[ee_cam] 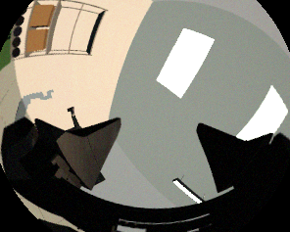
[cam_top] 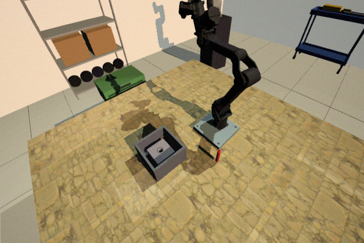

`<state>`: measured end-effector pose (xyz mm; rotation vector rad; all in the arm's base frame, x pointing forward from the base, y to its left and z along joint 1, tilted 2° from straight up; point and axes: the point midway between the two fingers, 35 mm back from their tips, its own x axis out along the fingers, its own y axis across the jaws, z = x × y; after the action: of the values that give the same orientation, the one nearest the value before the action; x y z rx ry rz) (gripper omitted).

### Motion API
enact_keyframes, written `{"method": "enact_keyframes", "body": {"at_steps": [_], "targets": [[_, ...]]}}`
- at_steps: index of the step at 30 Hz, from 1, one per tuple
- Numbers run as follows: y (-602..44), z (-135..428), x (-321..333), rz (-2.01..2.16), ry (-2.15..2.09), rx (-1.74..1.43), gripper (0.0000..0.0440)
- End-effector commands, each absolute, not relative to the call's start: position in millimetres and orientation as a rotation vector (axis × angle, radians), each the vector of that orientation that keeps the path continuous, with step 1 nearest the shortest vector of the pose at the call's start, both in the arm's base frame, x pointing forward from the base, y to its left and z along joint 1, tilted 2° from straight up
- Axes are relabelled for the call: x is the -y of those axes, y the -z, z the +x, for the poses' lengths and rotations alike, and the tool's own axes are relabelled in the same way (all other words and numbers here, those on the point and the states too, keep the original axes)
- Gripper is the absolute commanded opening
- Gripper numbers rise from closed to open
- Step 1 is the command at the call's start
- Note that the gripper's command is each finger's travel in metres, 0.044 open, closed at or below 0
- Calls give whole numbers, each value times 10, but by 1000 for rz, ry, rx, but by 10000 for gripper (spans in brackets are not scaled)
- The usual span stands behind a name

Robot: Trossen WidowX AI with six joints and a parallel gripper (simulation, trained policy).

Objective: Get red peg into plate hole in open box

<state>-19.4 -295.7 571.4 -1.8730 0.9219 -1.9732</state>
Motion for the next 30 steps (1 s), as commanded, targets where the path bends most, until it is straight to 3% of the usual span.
{"method": "enact_keyframes", "body": {"at_steps": [1,30], "targets": [[-5638,-30,3011,-1789,1917,-814,440],[-4828,1467,3083,-1112,1356,-322,440]]}}
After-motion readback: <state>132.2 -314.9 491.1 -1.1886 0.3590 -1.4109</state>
